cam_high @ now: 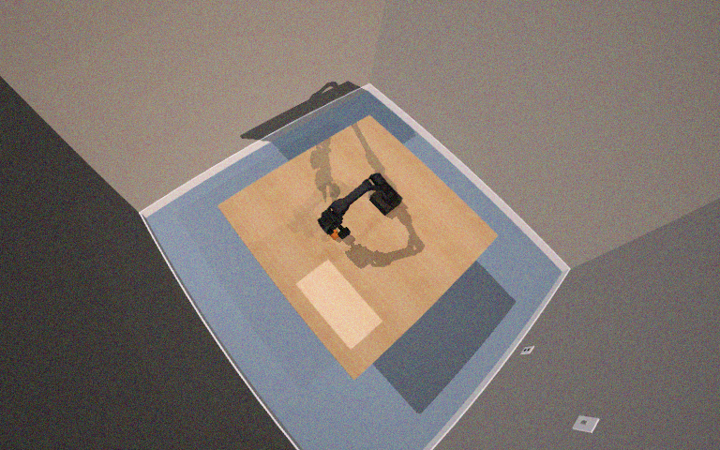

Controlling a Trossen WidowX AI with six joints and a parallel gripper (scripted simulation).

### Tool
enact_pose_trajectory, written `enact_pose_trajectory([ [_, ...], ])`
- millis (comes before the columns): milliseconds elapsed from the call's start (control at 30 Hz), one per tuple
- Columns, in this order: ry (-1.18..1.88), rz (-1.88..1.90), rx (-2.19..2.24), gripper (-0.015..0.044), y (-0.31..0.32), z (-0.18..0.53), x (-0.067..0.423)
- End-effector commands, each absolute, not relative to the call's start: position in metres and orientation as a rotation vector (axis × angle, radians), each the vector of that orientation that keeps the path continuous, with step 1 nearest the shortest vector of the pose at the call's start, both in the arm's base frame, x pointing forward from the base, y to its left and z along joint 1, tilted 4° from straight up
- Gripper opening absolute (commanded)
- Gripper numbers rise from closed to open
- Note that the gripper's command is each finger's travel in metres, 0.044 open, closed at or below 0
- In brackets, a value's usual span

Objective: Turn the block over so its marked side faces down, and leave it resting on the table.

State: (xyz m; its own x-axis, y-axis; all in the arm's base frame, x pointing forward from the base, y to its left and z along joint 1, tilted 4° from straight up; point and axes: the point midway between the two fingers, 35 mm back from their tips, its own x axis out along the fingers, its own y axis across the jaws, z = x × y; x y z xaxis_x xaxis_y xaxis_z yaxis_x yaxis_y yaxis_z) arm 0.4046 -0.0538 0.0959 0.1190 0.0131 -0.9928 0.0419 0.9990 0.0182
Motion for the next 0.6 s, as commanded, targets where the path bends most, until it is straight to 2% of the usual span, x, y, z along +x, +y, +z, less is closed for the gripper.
enact_pose_trajectory([
  [0,1.478,-0.023,0.044,0.0440,-0.053,0.075,0.404],
  [567,1.478,-0.023,0.044,0.0440,-0.054,0.051,0.405],
])
